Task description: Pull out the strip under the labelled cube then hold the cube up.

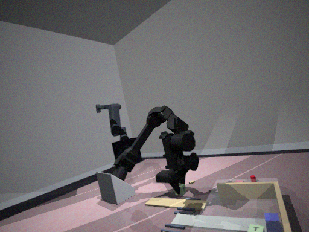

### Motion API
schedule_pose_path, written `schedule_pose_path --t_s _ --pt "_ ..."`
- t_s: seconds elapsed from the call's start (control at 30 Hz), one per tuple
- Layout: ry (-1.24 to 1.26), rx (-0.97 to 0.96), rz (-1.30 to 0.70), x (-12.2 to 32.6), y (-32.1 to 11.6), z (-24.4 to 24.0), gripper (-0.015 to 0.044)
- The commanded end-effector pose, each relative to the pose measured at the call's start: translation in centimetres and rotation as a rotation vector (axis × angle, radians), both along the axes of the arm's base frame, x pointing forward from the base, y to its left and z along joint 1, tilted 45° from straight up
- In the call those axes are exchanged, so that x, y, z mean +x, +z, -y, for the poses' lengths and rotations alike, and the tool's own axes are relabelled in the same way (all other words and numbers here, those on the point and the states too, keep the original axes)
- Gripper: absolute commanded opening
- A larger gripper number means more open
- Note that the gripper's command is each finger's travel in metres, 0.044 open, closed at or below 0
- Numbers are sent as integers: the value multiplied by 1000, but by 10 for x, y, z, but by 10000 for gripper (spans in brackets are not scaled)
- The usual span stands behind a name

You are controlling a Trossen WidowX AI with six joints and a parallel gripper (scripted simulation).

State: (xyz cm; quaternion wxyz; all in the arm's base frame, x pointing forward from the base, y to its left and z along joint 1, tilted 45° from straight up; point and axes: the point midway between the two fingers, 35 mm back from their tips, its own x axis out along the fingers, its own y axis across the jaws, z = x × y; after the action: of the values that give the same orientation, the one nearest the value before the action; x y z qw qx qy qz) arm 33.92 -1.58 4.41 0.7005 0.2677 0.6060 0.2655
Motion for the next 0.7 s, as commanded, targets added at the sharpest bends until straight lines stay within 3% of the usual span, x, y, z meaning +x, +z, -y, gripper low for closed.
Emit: schedule_pose_path --t_s 0.0,0.23,0.67 --pt "-2 -9 9 -13 1 3 0" --pt "-2 -9 7 -38 -3 1 0" --pt "-2 -10 6 -43 22 26 0"
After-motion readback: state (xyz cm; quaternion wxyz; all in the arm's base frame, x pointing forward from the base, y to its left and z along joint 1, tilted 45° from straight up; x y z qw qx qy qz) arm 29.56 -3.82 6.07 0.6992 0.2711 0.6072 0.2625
